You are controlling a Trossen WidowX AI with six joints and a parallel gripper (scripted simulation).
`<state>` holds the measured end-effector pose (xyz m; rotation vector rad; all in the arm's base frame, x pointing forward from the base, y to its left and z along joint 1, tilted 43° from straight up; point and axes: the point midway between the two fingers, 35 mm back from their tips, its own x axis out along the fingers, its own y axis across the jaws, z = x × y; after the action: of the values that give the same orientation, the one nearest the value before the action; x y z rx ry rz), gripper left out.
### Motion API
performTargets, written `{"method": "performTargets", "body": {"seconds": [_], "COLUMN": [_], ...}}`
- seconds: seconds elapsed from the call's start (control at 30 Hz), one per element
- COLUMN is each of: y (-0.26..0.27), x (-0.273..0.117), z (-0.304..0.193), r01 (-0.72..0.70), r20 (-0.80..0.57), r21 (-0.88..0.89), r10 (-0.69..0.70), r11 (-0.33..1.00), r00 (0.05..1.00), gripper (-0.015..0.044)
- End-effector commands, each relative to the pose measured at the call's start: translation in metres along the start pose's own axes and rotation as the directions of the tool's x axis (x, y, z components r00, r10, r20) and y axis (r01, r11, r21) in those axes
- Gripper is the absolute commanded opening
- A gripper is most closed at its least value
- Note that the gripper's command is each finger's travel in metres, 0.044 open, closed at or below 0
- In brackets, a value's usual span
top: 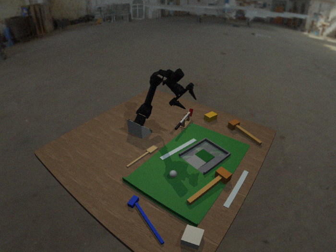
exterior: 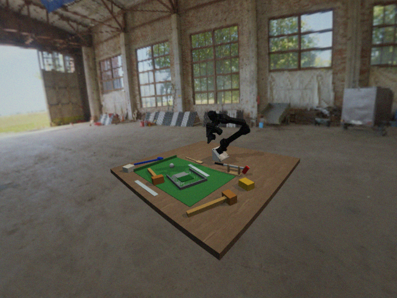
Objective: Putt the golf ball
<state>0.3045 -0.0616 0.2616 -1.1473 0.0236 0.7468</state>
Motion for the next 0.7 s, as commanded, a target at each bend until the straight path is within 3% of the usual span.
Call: {"method": "performTargets", "body": {"seconds": [0.0, 0.27, 0.67], "y": [0.061, 0.150, 0.163], "x": [0.042, 0.061, 0.065], "z": [0.024, 0.086, 0.090], "r01": [-0.281, -0.724, -0.749], "r20": [0.168, 0.445, 0.461], "r21": [0.152, 0.225, 0.223], "r10": [0.256, 0.592, 0.609], "r11": [0.947, 0.652, 0.624], "r00": [0.952, 0.672, 0.645], "gripper": [0.0440, 0.0440, 0.0440]}}
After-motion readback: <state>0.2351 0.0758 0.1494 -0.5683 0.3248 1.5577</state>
